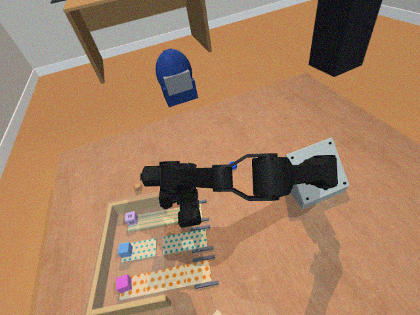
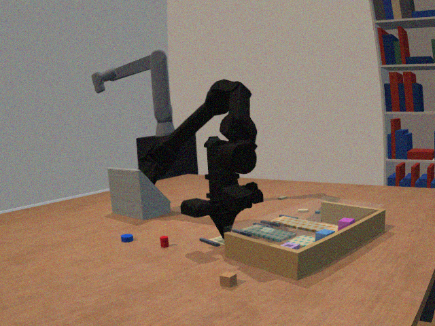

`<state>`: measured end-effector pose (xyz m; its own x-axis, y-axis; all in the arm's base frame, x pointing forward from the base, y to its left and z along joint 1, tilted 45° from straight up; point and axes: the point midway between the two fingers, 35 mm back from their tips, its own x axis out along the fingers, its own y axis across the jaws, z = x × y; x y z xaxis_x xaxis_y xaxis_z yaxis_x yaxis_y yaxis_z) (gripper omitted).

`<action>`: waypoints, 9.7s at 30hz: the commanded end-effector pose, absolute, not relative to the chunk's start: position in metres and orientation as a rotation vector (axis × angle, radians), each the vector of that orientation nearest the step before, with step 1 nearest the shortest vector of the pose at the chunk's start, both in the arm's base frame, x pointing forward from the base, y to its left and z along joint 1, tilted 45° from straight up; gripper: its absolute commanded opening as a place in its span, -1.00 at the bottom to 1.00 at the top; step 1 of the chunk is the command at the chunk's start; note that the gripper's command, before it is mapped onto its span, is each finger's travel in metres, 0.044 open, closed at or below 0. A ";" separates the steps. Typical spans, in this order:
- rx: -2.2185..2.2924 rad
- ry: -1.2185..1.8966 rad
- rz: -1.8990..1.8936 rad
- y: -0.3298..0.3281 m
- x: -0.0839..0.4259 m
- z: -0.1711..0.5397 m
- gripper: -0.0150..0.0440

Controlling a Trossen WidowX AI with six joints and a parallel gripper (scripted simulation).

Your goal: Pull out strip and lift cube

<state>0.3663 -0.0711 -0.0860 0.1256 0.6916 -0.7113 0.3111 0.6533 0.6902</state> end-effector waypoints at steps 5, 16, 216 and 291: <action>0.891 1.473 0.340 -0.066 0.356 -0.086 -0.49; 0.891 1.474 0.340 -0.061 0.340 -0.085 -0.49; 0.795 1.438 0.417 -0.130 0.387 -0.052 1.00; 0.798 1.442 0.416 -0.101 0.318 -0.050 -0.49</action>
<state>0.3270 -0.1014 -0.0517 0.1199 0.6937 -0.7102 0.2053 0.6826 0.7013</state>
